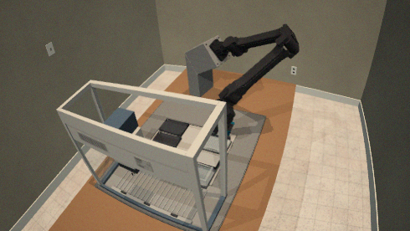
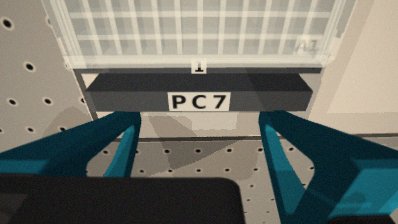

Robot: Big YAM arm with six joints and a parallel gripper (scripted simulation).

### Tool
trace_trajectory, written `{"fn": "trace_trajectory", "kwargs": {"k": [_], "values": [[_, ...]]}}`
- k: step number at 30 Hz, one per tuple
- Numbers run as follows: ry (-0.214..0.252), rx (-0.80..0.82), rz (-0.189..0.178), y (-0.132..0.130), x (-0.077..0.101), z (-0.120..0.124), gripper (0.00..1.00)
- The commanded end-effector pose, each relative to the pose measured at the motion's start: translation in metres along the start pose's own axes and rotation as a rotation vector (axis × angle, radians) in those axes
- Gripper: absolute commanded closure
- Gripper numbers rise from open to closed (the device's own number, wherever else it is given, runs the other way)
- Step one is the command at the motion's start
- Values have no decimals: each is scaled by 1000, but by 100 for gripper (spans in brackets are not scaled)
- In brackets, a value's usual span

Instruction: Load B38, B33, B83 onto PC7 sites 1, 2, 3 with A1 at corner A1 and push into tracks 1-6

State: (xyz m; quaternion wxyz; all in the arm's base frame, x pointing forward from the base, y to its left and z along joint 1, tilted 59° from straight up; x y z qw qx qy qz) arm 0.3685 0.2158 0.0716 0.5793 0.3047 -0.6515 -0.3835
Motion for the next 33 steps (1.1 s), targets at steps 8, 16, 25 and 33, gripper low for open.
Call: {"fn": "trace_trajectory", "kwargs": {"k": [8,16,25,33], "values": [[-40,31,-8,5,6,-22,20],[-41,41,-11,7,5,-24,20],[-41,38,-8,6,6,-28,20],[-42,47,-12,8,6,-31,20]]}}
Point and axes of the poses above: the point where the finger pads meet when closed, its own x axis back along the fingers, its own y axis across the jaws, z = x × y, the point moved 9 cm from there along x, back along the fingers, and after that the axes turned 8 degrees about -x, right-handed, at the moved point
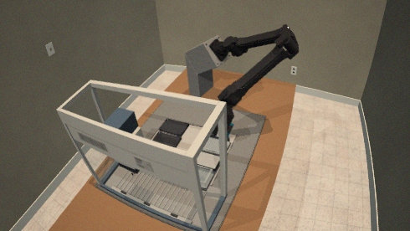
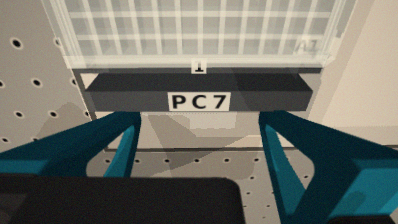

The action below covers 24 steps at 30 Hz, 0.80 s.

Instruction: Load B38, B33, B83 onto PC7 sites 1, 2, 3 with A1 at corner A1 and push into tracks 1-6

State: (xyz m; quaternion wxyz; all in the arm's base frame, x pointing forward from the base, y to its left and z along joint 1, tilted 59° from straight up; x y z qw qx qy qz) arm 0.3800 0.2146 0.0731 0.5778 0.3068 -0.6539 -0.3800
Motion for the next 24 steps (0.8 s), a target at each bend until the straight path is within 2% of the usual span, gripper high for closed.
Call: {"fn": "trace_trajectory", "kwargs": {"k": [1,16,17,18,19,24], "values": [[-40,33,-11,5,6,-20,20],[-41,28,-6,2,7,-26,20],[-38,47,-15,9,5,-24,20],[-43,-16,-17,-4,7,-29,20],[-35,28,-4,3,6,-26,20],[-37,21,-2,-1,7,-33,20]]}}
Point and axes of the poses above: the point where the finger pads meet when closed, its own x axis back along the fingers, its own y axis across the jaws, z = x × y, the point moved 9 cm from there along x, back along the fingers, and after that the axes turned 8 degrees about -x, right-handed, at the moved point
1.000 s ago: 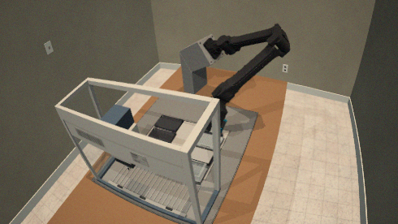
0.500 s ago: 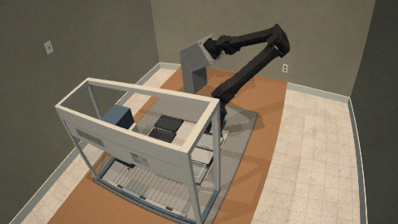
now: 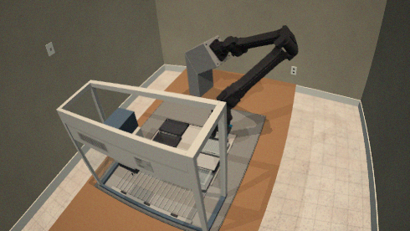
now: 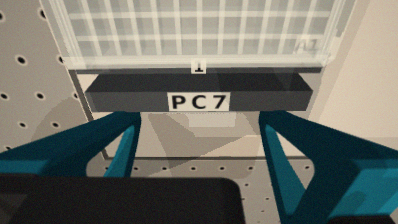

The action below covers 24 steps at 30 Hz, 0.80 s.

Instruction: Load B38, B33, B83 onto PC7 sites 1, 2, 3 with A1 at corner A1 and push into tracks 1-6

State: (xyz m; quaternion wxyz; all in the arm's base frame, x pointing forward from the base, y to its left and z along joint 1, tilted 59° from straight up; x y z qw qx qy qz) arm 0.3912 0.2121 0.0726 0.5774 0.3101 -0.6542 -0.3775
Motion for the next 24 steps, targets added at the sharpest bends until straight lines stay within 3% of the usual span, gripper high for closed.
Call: {"fn": "trace_trajectory", "kwargs": {"k": [1,24], "values": [[-42,14,-1,0,7,-23,20],[-40,-4,0,0,8,-44,20]]}}
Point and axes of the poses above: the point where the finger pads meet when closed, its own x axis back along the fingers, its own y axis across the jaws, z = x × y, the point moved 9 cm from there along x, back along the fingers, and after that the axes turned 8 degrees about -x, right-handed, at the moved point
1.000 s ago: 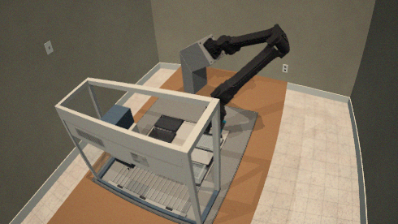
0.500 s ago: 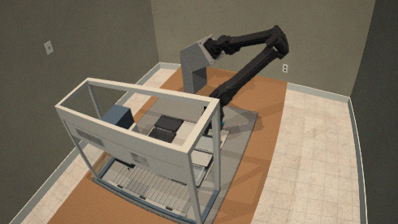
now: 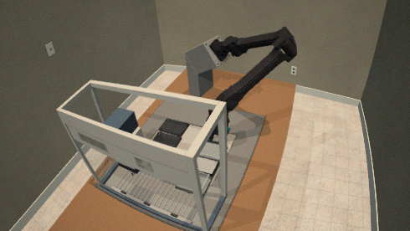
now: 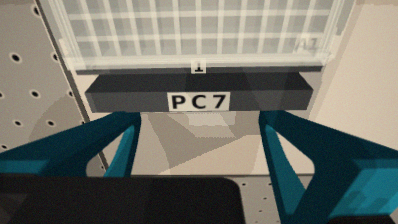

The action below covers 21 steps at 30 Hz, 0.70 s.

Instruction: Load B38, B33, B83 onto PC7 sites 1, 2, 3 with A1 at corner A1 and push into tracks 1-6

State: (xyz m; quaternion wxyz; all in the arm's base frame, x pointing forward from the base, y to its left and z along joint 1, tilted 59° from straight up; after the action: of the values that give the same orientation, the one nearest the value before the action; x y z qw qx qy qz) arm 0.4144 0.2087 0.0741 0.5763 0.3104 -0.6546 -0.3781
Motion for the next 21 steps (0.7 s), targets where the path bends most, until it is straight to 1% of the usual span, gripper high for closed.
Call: {"fn": "trace_trajectory", "kwargs": {"k": [1,2,3,6,19,20,21], "values": [[-38,-5,1,0,7,-20,20],[-38,-5,1,0,7,-20,20],[-38,8,-6,4,5,-20,20],[-39,-6,2,-1,8,-24,20],[-39,-12,1,0,8,-35,20],[-36,5,-7,7,5,-34,20],[-33,-7,-1,3,6,-35,20]]}}
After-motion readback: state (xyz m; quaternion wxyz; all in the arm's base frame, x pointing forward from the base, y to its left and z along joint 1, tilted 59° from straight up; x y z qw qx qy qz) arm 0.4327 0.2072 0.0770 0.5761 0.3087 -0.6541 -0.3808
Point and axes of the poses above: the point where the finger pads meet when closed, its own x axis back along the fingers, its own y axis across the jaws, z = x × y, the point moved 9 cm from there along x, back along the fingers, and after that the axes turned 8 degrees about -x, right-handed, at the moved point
